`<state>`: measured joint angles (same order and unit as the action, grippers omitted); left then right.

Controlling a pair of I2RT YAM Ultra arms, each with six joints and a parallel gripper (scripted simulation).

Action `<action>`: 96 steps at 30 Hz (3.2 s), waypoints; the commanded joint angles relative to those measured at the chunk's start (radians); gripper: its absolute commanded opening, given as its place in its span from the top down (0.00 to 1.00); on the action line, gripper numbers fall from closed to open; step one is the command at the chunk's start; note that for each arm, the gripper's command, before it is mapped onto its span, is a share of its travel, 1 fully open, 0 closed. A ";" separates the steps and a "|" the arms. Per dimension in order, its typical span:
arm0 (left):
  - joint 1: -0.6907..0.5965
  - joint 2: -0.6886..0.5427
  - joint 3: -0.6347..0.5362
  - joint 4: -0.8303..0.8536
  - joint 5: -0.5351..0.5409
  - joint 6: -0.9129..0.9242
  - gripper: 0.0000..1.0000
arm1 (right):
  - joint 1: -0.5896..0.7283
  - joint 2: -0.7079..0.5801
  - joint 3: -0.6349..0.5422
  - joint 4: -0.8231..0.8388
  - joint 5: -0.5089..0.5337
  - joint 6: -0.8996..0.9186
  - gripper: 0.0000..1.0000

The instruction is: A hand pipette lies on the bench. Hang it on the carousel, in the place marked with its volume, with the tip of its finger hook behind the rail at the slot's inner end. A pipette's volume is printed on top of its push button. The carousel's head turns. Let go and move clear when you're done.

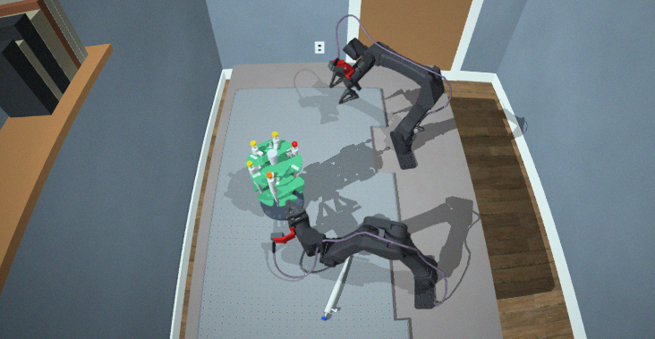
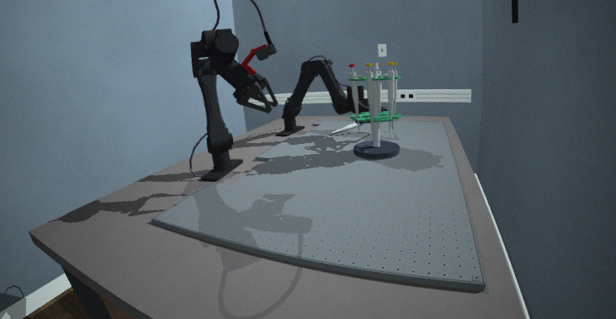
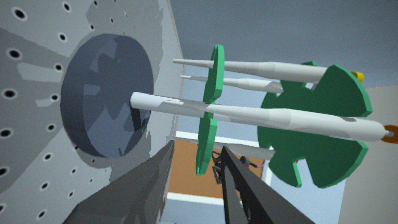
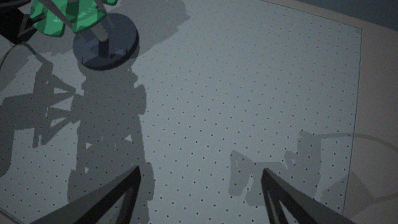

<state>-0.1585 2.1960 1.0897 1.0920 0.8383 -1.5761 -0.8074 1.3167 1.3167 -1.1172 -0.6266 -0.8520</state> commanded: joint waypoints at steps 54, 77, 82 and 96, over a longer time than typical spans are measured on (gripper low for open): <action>0.402 -0.548 -0.293 -0.550 0.293 0.681 0.00 | -0.008 0.000 0.024 0.014 -0.021 -0.005 0.00; 0.715 -0.929 -0.154 -1.569 0.107 1.666 0.00 | -0.008 0.000 0.024 0.014 -0.021 -0.005 0.00; 0.793 -0.963 -0.062 -1.762 0.016 1.904 0.00 | -0.008 0.000 0.024 0.014 -0.021 -0.005 0.00; 0.917 -0.907 0.215 -2.150 -0.184 2.399 0.00 | -0.008 0.000 0.024 0.014 -0.021 -0.005 0.00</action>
<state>0.7547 1.2598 1.2472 -0.9325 0.6884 0.7059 -0.8074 1.3167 1.3167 -1.1172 -0.6266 -0.8520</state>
